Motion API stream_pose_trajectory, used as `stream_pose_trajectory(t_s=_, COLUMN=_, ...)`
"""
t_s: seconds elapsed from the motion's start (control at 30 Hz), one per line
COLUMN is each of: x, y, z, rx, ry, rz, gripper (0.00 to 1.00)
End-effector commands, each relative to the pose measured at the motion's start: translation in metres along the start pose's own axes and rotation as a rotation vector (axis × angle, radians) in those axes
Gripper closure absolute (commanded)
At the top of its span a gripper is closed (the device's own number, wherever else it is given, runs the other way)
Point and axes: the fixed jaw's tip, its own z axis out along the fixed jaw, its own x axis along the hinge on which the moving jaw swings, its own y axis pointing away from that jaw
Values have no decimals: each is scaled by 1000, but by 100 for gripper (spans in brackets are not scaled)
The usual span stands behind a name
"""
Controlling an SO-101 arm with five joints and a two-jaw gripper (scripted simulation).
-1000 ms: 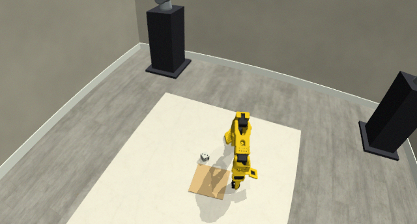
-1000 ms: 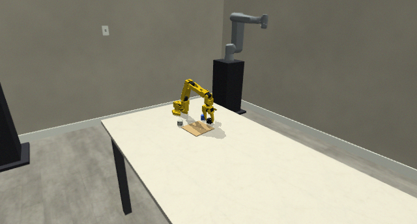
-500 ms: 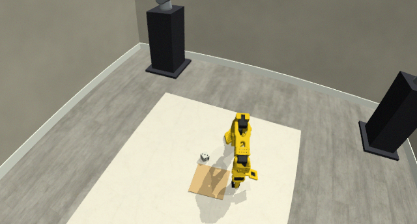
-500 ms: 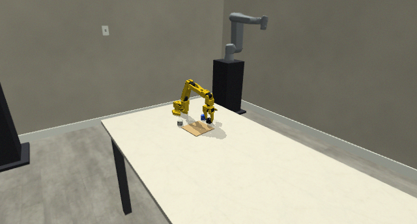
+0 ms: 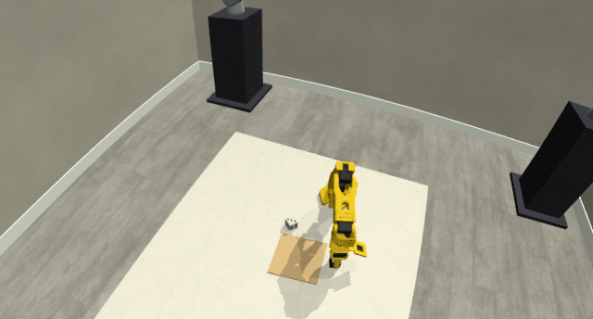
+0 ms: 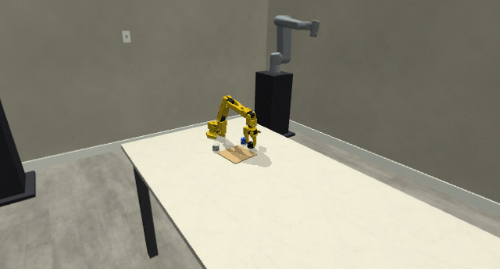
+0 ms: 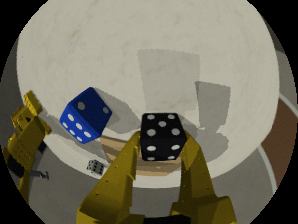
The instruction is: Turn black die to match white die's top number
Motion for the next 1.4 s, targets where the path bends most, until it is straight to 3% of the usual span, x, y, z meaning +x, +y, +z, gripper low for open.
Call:
stream_pose_trajectory(t_s=0.0, x=-1, y=-13, z=-15, rx=87, ry=2, rz=-8, gripper=87)
stream_pose_trajectory(t_s=0.23, x=-1, y=-13, z=-15, rx=87, ry=2, rz=-8, gripper=99)
stream_pose_trajectory(t_s=0.6, x=-1, y=-13, z=-18, rx=87, ry=2, rz=-8, gripper=100)
stream_pose_trajectory(t_s=1.2, x=-1, y=-9, z=-59, rx=87, ry=2, rz=-8, gripper=100)
stream_pose_trajectory(t_s=1.37, x=-1, y=-8, z=-65, rx=87, ry=2, rz=-8, gripper=100)
